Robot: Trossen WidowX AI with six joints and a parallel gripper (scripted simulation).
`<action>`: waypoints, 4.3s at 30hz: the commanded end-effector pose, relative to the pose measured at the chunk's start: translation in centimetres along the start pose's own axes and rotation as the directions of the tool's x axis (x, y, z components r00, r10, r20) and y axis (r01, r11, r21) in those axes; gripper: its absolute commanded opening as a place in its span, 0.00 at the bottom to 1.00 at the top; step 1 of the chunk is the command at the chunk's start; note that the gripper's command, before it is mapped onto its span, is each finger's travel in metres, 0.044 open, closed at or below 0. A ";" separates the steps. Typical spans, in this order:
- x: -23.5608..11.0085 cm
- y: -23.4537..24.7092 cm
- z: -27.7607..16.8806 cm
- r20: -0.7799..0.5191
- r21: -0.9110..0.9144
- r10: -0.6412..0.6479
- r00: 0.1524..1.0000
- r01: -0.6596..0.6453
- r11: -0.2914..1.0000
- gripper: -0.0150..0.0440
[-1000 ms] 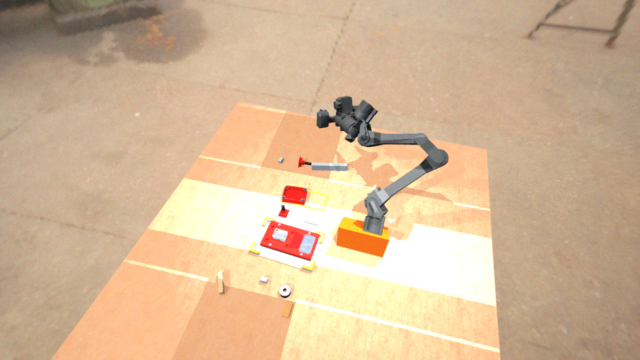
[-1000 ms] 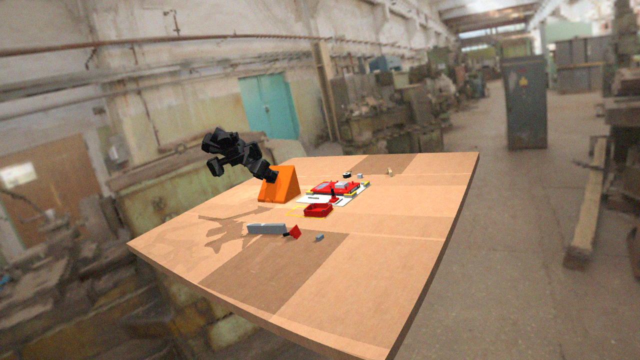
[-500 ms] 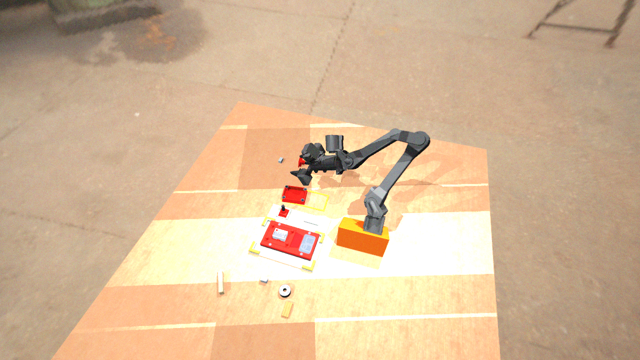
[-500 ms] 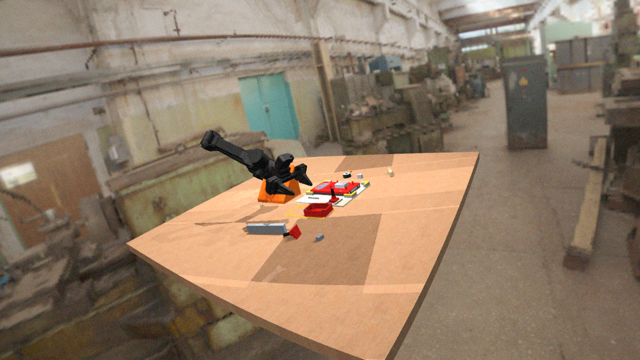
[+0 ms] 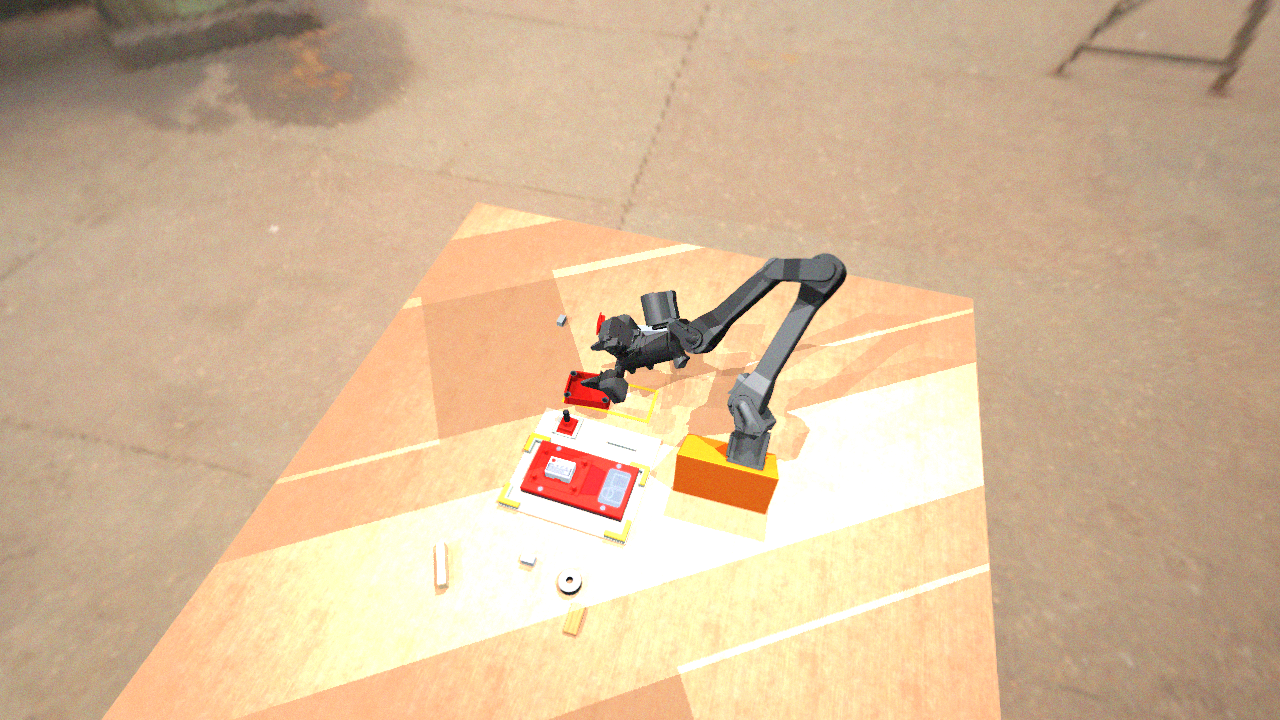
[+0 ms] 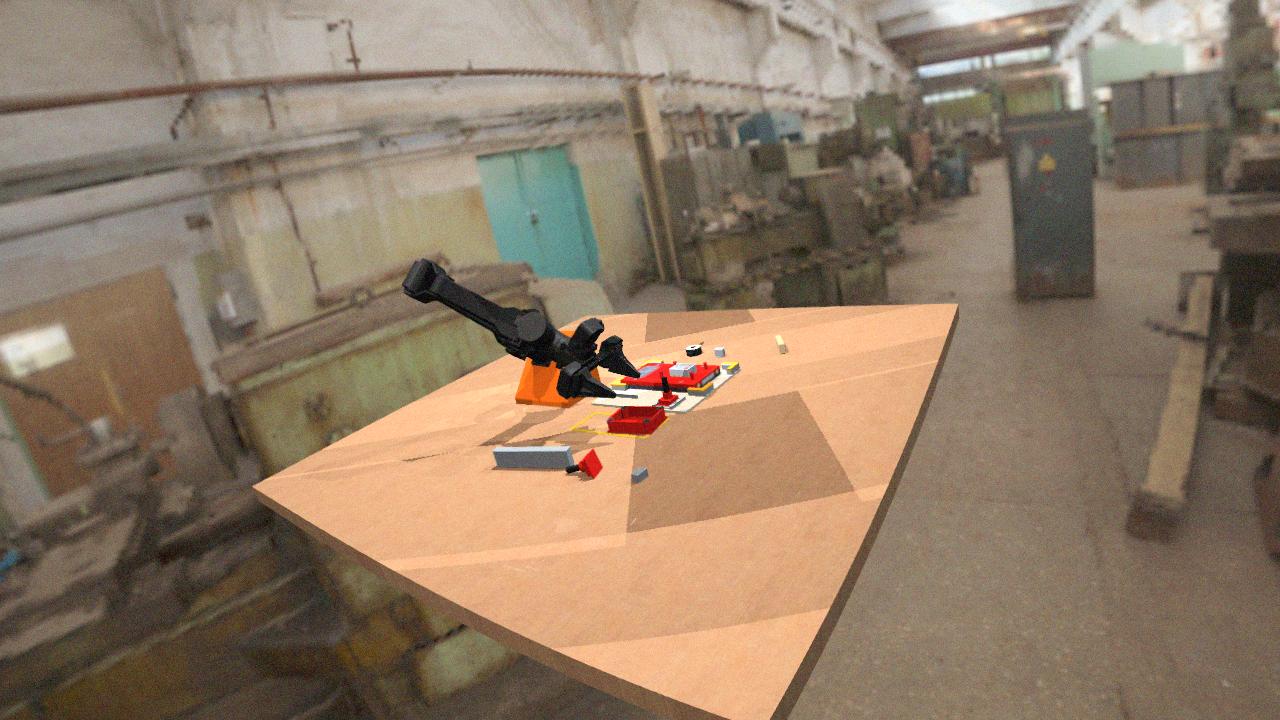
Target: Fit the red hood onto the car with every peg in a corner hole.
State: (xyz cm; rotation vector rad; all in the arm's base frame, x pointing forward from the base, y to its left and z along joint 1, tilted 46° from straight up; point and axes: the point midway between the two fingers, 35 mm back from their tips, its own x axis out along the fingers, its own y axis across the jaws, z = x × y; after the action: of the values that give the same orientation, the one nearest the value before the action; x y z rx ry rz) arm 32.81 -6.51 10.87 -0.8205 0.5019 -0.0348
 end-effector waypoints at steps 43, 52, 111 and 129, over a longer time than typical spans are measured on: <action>2.4 0.6 -3.6 0.011 -0.007 -0.003 1.000 0.004 1.000 1.00; 2.7 0.7 -4.4 0.012 -0.008 -0.006 1.000 0.006 1.000 1.00; 3.6 0.7 -6.0 0.005 -0.002 -0.006 1.000 0.006 1.000 0.63; 1.1 0.7 -1.0 0.006 0.001 -0.005 1.000 0.005 1.000 0.25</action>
State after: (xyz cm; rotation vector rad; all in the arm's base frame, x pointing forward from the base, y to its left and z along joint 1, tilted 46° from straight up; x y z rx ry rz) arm 33.10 -7.65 8.42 -0.8243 0.5050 -0.0323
